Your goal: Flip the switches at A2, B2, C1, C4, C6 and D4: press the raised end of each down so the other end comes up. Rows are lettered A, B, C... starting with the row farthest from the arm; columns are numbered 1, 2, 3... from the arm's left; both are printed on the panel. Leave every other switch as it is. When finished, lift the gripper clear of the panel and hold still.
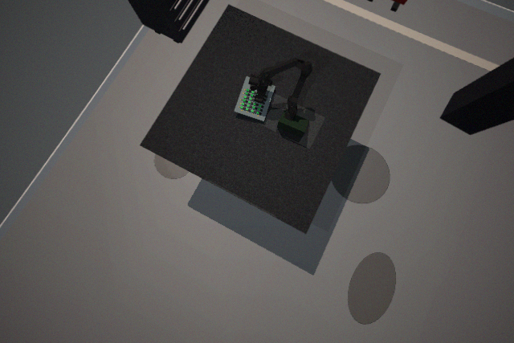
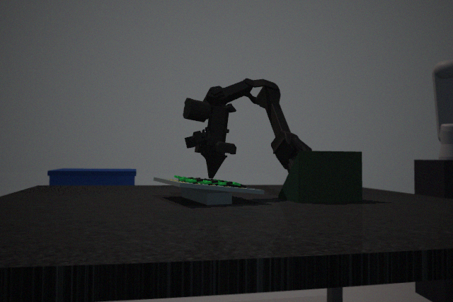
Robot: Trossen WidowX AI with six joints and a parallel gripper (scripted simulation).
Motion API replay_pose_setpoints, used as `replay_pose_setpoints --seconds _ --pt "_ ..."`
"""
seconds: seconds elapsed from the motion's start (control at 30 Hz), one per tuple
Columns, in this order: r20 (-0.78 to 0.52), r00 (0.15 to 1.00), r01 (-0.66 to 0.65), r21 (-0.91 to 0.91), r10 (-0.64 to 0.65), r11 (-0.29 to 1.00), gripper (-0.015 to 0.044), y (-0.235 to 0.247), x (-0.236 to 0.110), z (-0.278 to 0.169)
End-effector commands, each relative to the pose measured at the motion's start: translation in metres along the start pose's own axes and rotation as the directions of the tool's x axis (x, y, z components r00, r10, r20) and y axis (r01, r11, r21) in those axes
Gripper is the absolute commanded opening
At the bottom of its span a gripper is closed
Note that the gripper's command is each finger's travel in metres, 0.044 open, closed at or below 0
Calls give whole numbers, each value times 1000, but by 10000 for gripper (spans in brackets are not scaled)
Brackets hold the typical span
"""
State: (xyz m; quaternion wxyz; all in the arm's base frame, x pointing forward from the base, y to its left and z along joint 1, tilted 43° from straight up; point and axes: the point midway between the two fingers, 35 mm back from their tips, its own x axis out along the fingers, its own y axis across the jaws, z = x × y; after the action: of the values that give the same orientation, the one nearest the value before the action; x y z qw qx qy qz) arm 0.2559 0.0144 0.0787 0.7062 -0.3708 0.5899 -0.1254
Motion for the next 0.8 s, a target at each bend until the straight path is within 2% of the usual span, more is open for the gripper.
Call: replay_pose_setpoints --seconds 0.0,0.77 --pt "1 1000 5 -4 -5 1000 0 0 1 0" --pt "1 1000 5 -4 -5 1000 0 -1 4 0"
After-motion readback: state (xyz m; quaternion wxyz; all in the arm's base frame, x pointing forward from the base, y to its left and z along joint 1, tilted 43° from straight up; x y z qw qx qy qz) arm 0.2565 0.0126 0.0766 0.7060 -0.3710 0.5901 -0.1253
